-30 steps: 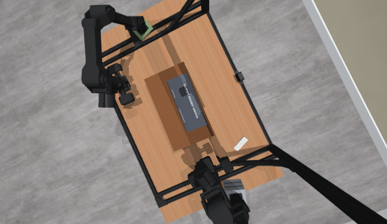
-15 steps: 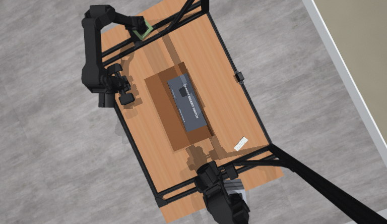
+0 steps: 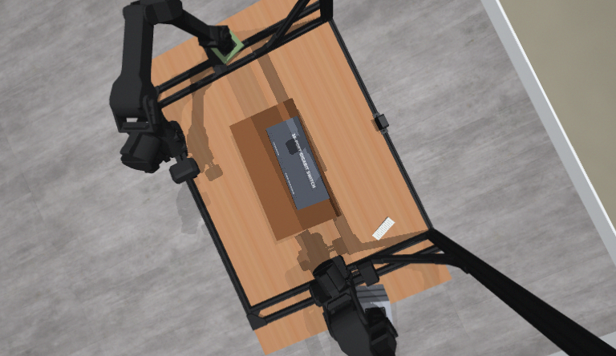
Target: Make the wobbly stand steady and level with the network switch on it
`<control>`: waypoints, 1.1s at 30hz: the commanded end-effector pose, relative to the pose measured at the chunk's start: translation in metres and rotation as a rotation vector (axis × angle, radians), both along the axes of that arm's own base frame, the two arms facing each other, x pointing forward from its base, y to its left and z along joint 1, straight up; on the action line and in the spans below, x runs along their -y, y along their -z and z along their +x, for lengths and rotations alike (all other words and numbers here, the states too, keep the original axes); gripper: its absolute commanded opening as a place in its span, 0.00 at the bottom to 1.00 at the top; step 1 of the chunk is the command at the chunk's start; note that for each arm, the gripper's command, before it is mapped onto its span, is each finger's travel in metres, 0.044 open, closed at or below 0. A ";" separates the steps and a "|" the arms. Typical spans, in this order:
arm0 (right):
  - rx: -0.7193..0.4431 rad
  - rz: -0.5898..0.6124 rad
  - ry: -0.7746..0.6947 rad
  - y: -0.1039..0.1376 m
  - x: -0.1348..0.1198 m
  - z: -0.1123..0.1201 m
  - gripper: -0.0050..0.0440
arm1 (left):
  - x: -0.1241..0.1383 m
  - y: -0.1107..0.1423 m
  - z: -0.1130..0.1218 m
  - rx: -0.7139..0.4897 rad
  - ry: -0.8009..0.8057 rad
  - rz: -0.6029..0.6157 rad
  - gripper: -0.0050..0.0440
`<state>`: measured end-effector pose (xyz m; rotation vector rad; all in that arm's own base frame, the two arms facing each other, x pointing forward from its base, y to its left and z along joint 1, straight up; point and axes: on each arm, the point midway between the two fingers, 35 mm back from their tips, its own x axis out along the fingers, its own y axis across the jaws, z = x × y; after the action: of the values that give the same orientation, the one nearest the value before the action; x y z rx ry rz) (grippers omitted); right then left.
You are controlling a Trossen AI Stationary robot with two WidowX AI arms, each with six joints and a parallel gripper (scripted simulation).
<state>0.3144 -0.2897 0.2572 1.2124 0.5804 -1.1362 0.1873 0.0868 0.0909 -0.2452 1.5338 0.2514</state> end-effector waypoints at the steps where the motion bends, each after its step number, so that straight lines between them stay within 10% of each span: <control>1: 0.061 -0.070 -0.031 -0.016 0.009 0.010 1.00 | 0.000 0.000 0.001 0.002 -0.001 0.001 1.00; 4: 0.046 -0.061 -0.022 -0.015 0.005 0.006 1.00 | 0.000 0.000 0.000 0.000 0.000 0.000 1.00; 14: 0.323 -0.503 -0.141 -0.138 0.026 0.028 1.00 | 0.000 0.000 0.000 0.000 0.000 0.000 1.00; 21: 0.317 -0.498 -0.135 -0.137 0.022 0.024 1.00 | 0.000 0.000 0.000 0.000 0.000 0.000 1.00; 33: 0.527 -0.932 -0.184 -0.264 0.010 0.011 1.00 | 0.000 0.000 0.000 0.000 0.000 0.000 1.00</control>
<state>0.3284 -0.3022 0.4917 0.6345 -0.1640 -0.7603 0.1873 0.0868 0.0910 -0.2451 1.5336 0.2515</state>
